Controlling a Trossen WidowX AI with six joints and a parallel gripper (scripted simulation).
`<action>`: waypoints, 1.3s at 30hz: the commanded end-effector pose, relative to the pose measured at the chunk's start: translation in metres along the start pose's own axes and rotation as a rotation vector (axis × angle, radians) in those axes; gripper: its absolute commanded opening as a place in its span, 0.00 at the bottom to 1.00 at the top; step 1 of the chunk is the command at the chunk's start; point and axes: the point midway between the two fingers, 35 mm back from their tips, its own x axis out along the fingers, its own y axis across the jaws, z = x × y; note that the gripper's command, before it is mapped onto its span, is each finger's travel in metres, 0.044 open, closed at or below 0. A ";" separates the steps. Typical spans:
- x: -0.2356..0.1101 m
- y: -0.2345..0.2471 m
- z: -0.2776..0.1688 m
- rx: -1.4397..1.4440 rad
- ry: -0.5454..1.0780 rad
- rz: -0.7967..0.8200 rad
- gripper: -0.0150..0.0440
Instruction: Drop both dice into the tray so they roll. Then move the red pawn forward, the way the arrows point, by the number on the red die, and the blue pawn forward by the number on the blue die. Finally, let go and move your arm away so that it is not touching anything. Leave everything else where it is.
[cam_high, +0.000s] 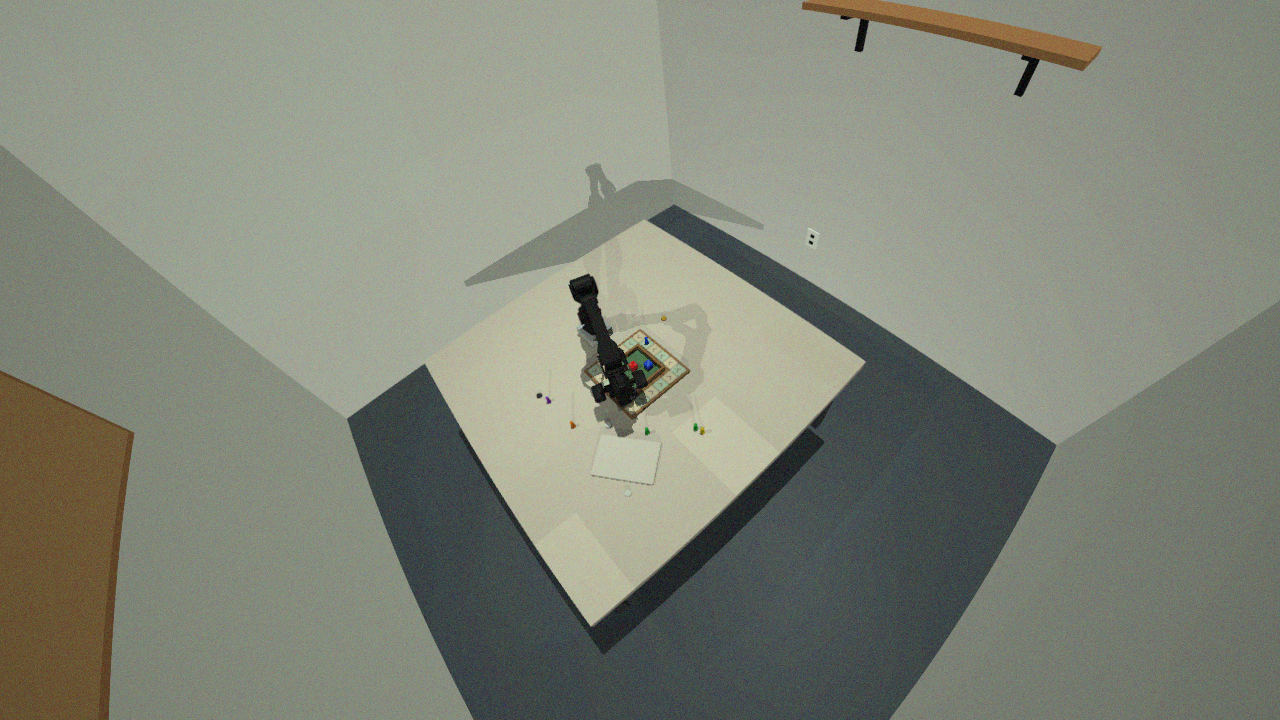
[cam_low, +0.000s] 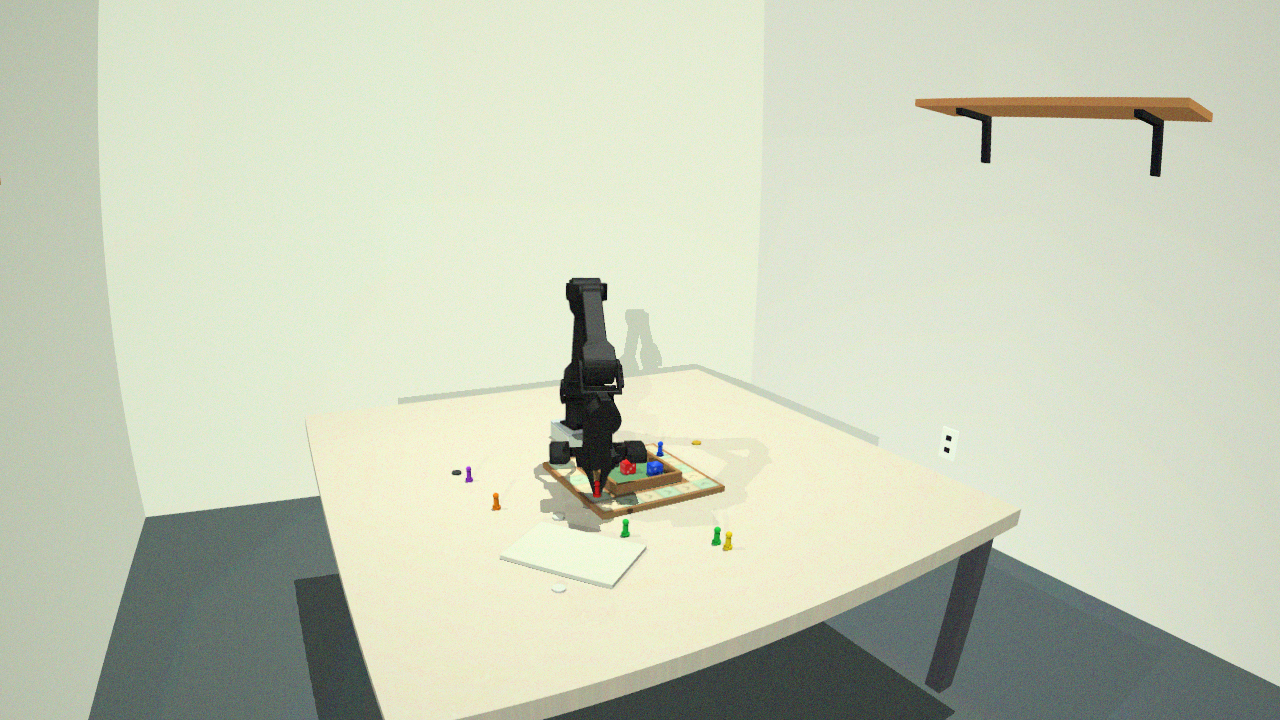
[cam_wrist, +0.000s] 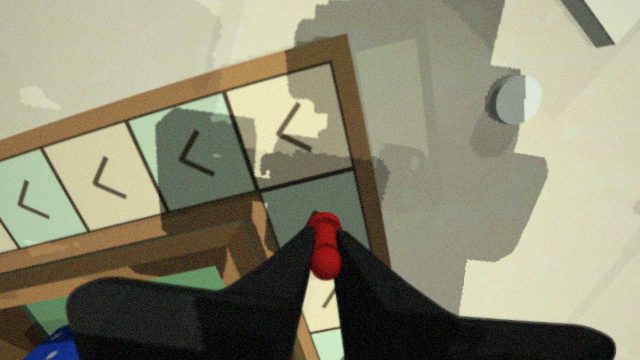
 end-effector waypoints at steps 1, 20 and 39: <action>-0.003 0.001 0.001 -0.005 -0.002 0.003 0.25; -0.113 0.002 0.003 -0.005 -0.002 0.003 0.25; -0.066 0.050 0.023 -0.021 -0.006 0.004 0.25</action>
